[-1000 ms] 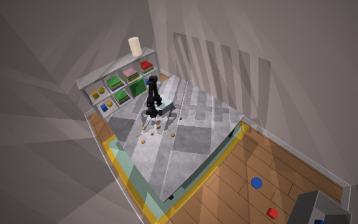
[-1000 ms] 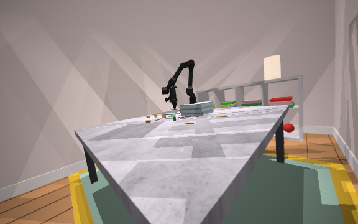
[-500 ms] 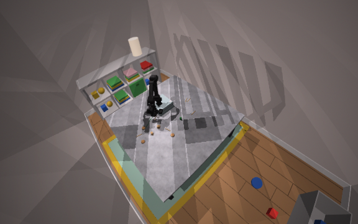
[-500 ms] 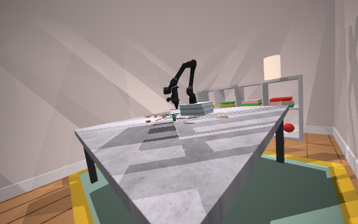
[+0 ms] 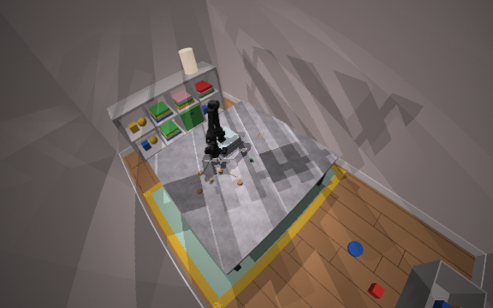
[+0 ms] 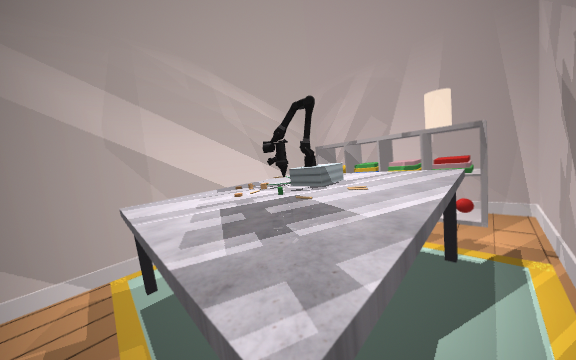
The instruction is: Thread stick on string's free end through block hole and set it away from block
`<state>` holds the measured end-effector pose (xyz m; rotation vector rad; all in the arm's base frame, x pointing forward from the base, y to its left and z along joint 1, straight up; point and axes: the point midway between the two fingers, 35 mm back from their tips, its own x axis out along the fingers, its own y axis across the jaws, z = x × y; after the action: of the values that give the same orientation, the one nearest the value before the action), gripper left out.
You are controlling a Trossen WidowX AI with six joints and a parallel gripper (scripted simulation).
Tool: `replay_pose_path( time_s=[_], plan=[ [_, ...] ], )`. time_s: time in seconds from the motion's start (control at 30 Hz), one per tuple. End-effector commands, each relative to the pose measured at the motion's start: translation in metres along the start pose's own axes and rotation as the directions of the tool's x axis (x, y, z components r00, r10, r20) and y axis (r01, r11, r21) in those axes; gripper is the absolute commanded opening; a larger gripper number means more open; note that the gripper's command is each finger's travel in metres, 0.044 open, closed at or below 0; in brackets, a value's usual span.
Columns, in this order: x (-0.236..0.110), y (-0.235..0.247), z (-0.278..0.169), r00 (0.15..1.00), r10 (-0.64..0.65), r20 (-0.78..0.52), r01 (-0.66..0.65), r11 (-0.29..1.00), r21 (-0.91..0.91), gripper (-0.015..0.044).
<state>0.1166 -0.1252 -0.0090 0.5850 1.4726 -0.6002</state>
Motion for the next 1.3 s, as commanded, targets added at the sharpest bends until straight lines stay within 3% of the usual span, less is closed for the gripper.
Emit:
replay_pose_path(
  time_s=[0.0, 1.27],
  plan=[
    [0.005, 0.004, 0.001, 1.000, 0.004, -0.007, -0.004, 1.000, 0.004, 0.0000],
    [0.037, 0.038, 0.017, 1.000, 0.008, -0.008, -0.008, 1.000, 0.003, 0.0000]
  ],
)
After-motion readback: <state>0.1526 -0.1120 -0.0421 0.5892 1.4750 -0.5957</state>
